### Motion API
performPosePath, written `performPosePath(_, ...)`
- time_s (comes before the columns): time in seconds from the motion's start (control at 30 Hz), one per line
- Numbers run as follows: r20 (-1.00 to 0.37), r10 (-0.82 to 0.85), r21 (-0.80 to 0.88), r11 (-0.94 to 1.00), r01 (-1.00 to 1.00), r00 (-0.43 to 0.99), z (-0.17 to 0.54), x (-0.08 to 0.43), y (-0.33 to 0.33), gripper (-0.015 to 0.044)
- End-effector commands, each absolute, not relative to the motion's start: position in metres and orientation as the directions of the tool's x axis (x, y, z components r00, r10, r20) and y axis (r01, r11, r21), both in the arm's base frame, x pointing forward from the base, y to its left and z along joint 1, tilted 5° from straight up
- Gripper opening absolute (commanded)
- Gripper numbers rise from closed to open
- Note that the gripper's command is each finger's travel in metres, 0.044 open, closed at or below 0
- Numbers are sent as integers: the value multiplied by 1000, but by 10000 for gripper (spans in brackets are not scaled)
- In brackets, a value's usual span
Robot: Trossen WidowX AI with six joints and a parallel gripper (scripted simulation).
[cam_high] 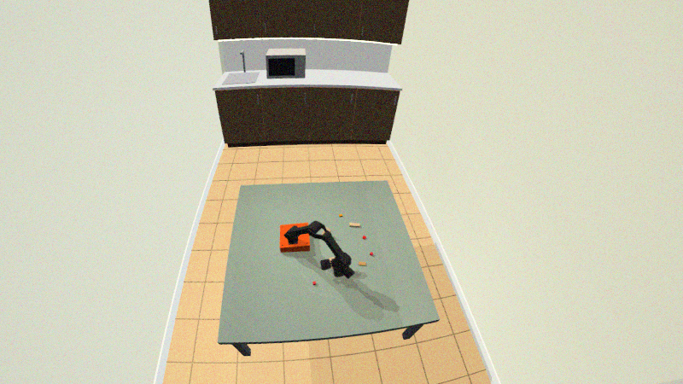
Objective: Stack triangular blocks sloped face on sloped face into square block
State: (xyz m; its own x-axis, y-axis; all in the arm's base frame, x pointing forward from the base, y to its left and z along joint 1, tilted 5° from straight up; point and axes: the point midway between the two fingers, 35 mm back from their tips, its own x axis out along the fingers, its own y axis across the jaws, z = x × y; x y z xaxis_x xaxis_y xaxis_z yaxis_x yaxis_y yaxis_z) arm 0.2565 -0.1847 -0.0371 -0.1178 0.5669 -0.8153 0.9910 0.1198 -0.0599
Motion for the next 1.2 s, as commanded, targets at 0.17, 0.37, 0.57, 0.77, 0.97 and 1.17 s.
performPosePath(0.17, -815, 567, -60, 120, 991, -117, -37, 257, -185, 137)
performPosePath(0.37, -816, 567, -60, 116, 991, -116, -27, 258, -186, 0)
performPosePath(0.57, -816, 567, -62, 105, 993, -111, 2, 261, -187, 0)
performPosePath(0.77, -817, 567, -65, 94, 993, -107, 31, 263, -187, 0)
performPosePath(0.97, -817, 567, -67, 83, 994, -103, 60, 263, -185, 0)
performPosePath(1.17, -819, 565, -65, 92, 994, -106, 60, 262, -185, 0)
